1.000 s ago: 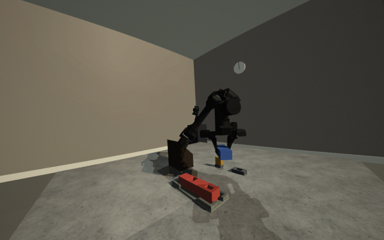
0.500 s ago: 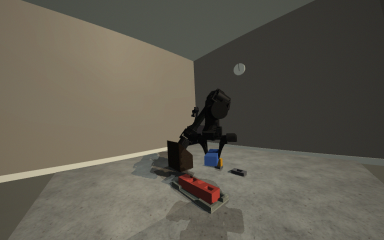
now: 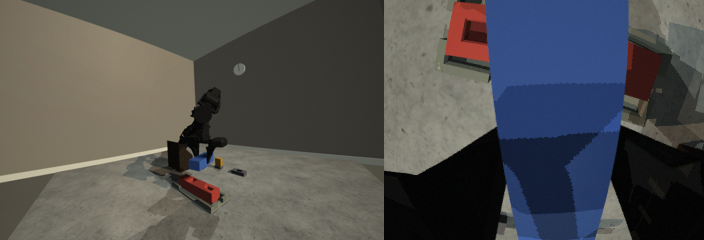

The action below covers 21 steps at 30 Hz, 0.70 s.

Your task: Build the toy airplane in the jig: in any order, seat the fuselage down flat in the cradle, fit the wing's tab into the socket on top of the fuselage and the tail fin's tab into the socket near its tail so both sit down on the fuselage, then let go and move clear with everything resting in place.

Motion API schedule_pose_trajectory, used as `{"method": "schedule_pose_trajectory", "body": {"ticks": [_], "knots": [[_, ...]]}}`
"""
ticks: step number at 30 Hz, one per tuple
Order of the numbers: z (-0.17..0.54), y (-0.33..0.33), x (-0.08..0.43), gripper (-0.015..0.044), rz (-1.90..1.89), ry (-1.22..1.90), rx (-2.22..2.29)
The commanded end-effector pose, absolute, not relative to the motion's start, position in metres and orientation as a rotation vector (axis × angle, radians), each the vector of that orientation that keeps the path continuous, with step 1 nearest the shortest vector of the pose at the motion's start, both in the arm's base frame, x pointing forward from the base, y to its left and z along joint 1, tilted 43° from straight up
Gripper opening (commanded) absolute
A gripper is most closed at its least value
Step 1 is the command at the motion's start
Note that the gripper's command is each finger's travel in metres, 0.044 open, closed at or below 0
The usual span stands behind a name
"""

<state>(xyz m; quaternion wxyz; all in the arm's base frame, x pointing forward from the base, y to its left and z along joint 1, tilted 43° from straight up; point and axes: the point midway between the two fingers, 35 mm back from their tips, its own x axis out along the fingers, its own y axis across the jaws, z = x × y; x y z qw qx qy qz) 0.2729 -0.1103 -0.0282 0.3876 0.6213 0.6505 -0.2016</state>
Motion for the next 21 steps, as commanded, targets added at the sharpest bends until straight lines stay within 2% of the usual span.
{"method": "schedule_pose_trajectory", "body": {"ticks": [1,13,20,21], "knots": [[-0.037,-0.116,0.266,0.0000,-0.575,1.655,1.630],[-0.062,-0.127,0.246,0.0000,-0.747,1.651,1.786],[-0.062,-0.127,0.246,0.0184,-0.747,1.651,1.786],[-0.062,-0.127,0.246,0.0195,-0.747,1.651,1.786]]}}
